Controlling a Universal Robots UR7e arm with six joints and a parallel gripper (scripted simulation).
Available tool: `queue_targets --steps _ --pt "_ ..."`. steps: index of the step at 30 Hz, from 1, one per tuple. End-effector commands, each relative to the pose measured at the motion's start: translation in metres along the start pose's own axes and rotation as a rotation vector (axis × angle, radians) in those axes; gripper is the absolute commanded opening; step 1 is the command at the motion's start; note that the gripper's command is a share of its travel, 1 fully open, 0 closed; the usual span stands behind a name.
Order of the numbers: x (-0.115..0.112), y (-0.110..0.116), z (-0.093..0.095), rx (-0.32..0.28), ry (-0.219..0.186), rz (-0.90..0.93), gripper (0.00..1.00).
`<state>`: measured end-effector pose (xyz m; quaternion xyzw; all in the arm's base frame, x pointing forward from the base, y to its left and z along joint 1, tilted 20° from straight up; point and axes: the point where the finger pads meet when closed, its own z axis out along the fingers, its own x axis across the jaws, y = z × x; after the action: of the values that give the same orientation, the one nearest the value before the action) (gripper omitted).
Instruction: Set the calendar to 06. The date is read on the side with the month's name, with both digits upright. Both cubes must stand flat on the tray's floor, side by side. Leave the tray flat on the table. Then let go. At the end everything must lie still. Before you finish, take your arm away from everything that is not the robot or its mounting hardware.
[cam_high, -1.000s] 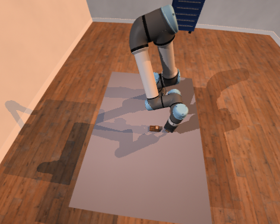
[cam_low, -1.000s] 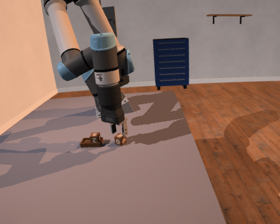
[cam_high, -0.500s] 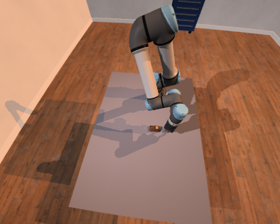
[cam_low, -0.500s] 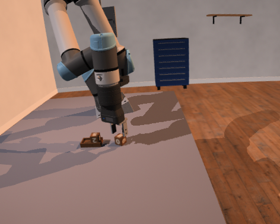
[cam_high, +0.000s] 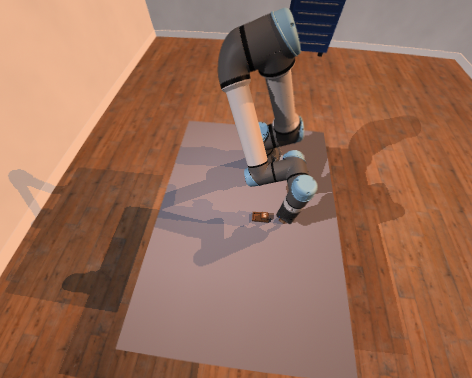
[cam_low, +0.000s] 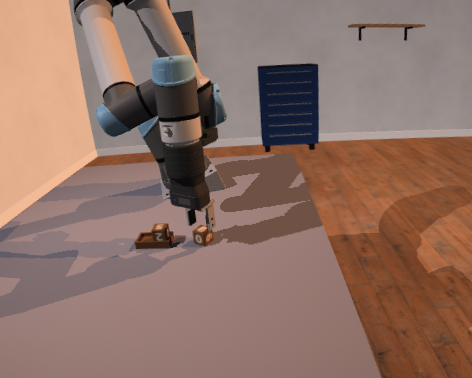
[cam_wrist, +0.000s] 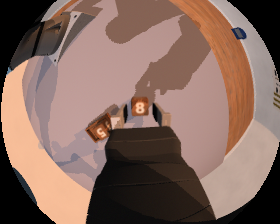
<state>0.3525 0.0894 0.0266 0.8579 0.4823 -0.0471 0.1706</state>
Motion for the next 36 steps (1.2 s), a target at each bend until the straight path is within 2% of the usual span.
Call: queue_targets --steps 1,6,14,21,33,36 --pt "0.000 0.000 -0.001 -0.001 0.001 0.000 0.90" --pt "0.000 0.000 -0.006 -0.001 0.001 0.000 0.90" --pt "0.000 0.000 -0.029 -0.001 0.001 0.000 0.90" --pt "0.000 0.000 -0.039 -0.001 0.001 0.000 0.90" --pt "0.001 0.000 -0.040 -0.026 -0.001 -0.001 0.90" --pt "0.001 0.000 -0.038 -0.067 -0.003 -0.003 0.90"
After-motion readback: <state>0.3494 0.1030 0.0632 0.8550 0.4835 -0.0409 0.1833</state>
